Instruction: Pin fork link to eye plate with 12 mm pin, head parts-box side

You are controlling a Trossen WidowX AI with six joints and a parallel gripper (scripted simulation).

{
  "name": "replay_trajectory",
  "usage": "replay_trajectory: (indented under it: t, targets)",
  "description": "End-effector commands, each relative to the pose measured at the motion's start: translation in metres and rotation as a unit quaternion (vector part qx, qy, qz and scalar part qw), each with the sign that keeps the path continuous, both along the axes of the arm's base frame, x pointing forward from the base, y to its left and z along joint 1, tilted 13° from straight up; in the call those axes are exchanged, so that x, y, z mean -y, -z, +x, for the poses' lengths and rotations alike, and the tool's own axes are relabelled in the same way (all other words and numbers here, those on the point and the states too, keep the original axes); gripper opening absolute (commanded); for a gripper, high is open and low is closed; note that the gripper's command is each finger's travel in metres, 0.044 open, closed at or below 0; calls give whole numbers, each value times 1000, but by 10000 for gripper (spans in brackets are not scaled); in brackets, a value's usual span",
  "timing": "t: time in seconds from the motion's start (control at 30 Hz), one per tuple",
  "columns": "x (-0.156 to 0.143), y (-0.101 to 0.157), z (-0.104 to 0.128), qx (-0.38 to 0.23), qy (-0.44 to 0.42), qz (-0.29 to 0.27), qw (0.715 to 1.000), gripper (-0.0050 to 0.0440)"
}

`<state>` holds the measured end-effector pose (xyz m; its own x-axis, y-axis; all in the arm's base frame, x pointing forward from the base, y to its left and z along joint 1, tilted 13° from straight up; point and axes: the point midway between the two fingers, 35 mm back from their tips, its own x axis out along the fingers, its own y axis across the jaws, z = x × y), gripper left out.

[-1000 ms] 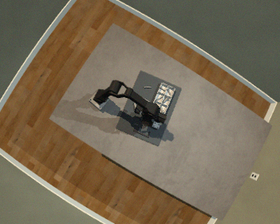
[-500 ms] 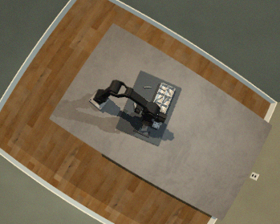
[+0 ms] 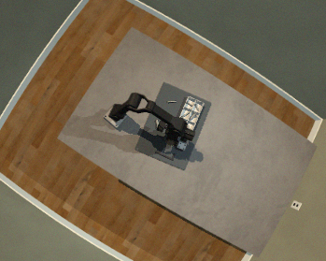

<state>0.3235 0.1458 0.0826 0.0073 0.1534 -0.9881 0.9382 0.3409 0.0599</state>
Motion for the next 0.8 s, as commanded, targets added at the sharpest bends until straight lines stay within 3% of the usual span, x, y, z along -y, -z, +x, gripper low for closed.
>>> replay_trajectory:
  t: [0.0, 0.77]
  targets:
    - [-2, -7, 4, 14, 2, -3, 1000, -50]
    - [-4, 1, 0, 9, 2, -11, 1000, -50]
